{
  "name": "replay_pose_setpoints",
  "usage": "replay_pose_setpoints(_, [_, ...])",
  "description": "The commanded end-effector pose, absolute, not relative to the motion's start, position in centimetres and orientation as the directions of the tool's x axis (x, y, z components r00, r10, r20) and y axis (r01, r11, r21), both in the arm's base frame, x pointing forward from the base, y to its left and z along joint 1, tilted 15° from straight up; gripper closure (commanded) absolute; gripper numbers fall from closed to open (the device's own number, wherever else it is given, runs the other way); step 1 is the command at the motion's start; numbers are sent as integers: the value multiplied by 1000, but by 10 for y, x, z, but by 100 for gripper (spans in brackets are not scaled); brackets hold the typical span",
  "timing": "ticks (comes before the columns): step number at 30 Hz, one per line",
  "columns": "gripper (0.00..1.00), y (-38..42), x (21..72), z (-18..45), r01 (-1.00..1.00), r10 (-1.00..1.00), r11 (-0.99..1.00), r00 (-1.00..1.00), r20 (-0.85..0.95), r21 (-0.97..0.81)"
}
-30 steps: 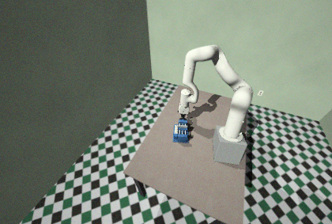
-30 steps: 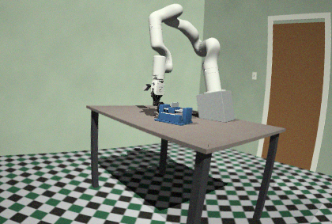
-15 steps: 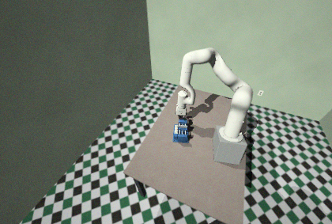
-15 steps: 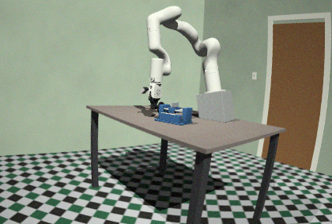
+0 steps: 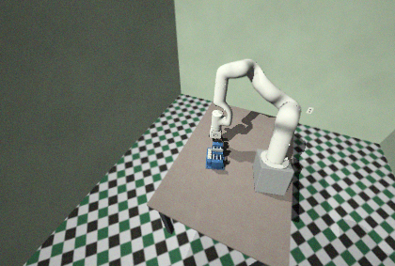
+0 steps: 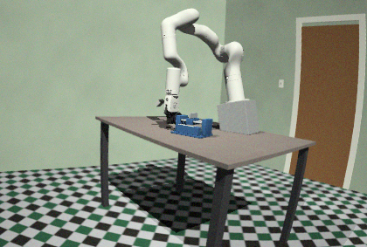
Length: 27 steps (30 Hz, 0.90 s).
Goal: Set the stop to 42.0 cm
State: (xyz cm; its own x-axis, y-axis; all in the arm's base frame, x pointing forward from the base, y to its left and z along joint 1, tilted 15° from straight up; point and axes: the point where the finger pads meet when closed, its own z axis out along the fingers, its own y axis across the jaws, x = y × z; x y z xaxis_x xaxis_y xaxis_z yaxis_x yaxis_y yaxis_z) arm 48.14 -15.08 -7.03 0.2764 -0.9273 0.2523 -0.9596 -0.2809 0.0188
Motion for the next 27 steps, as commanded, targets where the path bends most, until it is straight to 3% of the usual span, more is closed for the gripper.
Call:
replay_pose_setpoints(1, [94,-153,479,-74,-959,-927,-281,276,253,16])
replay_pose_setpoints(27, [94,-161,459,-82,-959,-927,-281,276,253,16])
